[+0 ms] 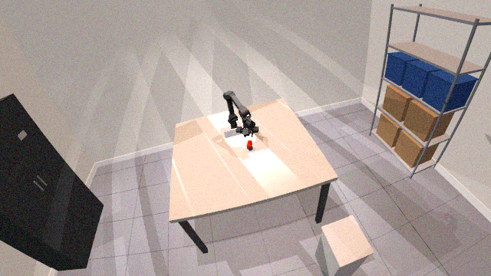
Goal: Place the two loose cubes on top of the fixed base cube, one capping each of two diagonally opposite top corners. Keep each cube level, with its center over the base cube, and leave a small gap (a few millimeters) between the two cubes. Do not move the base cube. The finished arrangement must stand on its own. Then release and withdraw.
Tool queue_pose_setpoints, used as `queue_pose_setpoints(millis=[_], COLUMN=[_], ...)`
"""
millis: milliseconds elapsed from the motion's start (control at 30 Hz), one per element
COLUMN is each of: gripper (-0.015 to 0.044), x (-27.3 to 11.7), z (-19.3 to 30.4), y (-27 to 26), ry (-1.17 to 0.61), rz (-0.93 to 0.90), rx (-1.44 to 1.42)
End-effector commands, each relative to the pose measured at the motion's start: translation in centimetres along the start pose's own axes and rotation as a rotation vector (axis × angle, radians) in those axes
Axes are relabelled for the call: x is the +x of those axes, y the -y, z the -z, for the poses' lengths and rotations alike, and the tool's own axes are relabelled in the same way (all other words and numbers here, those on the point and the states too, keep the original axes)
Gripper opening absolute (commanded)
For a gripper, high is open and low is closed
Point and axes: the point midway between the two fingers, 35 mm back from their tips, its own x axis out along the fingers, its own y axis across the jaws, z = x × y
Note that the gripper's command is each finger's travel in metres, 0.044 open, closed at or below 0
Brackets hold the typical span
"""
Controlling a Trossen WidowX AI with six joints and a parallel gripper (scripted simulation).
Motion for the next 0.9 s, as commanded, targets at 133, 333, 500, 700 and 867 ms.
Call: queue_pose_setpoints(millis=[133,333,500,700,867], gripper=[0.0400,0.0400,0.0400,0.0400,0.0400], x=[-0.8,-0.7,-0.8,-0.8,-0.8], z=[-0.1,2.4,6.6,6.8,6.8], y=[0.0,-4.1,-8.7,-8.9,-8.9], ry=[0.002,-0.002,-0.005,-0.006,-0.006], rz=[-0.002,-0.004,-0.008,-0.008,-0.008], rx=[0.000,0.000,0.000,0.000,0.000])
